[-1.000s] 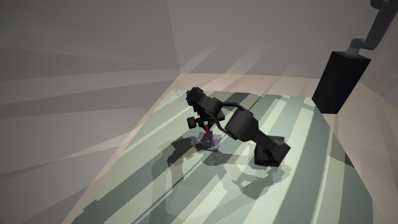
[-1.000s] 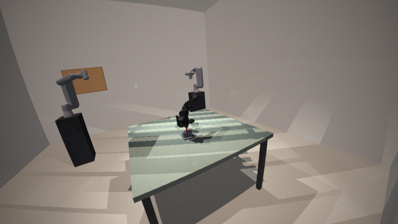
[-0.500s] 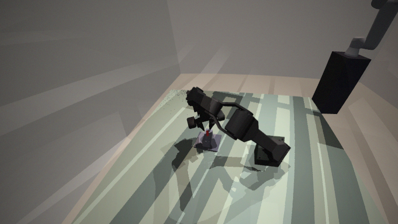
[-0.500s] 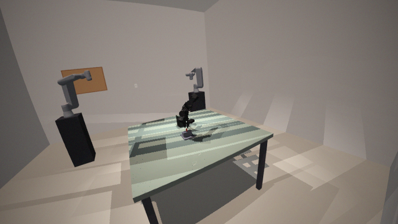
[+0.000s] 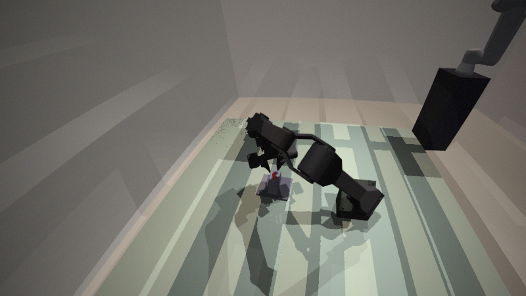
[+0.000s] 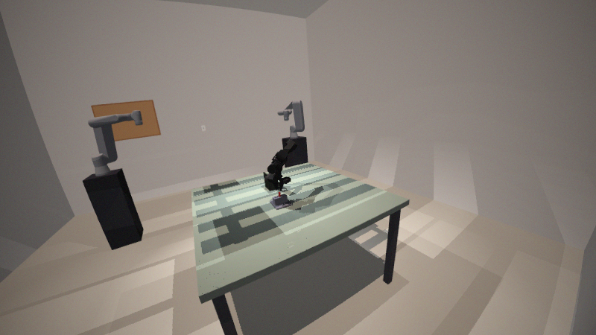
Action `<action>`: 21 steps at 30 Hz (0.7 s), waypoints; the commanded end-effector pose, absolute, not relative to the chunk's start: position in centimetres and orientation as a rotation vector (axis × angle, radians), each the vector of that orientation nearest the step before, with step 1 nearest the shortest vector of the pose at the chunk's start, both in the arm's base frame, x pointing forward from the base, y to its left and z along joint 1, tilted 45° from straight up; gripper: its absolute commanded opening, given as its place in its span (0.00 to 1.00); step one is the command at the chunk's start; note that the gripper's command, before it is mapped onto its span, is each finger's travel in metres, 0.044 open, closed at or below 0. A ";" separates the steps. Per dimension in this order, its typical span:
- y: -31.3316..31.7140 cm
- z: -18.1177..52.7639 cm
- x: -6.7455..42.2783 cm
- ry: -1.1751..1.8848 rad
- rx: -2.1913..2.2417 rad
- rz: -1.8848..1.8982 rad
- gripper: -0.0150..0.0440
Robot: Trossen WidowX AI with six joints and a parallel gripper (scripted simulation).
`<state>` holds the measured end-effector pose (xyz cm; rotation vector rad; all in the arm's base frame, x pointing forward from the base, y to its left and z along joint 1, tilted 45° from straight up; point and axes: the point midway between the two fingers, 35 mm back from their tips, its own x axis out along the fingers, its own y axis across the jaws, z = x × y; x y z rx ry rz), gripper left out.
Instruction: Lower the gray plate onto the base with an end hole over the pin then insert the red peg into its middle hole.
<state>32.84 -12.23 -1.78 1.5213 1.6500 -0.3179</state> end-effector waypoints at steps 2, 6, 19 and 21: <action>-12.5 -1.5 32.8 1.649 1.518 -0.314 0.51; -12.7 -1.2 32.7 1.649 1.518 -0.314 0.51; -13.2 -0.5 32.6 1.649 1.518 -0.315 0.51; -13.3 -0.4 32.6 1.649 1.518 -0.315 0.51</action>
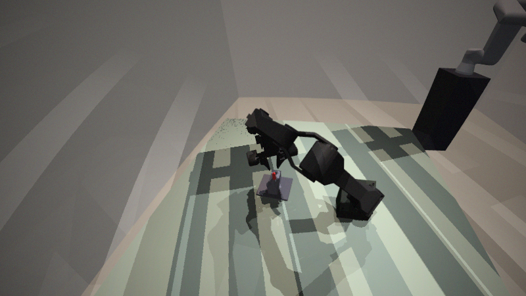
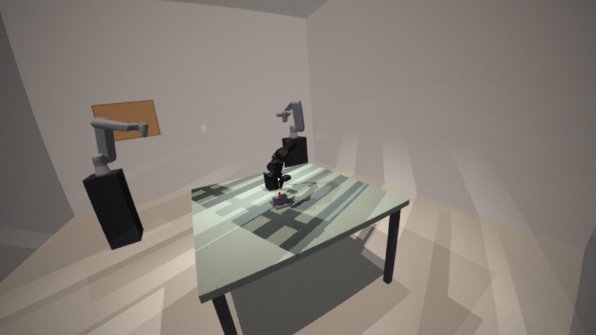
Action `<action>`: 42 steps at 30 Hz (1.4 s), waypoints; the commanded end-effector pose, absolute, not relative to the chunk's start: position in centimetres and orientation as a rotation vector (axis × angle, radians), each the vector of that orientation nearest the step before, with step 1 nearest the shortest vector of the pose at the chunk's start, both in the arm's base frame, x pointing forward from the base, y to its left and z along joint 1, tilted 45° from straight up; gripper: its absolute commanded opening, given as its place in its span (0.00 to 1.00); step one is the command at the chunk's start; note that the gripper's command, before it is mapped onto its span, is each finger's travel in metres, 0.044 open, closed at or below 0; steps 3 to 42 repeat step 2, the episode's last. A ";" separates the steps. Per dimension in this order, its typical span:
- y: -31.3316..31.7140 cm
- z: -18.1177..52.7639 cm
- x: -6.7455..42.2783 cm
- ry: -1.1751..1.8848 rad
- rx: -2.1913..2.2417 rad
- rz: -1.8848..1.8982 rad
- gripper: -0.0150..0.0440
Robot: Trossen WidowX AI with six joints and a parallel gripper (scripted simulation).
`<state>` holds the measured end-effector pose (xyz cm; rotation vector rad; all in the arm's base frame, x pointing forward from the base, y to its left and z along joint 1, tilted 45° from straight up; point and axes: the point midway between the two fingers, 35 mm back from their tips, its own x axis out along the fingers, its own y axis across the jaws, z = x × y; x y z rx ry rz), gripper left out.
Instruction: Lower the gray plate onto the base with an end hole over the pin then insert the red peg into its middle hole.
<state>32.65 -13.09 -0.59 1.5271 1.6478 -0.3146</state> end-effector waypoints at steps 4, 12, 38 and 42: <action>-13.4 -0.3 32.6 1.649 1.518 -0.315 0.51; -13.4 -0.3 32.6 1.649 1.518 -0.315 0.51; -13.4 -0.3 32.6 1.649 1.518 -0.315 0.51; -13.4 -0.3 32.6 1.649 1.518 -0.315 0.51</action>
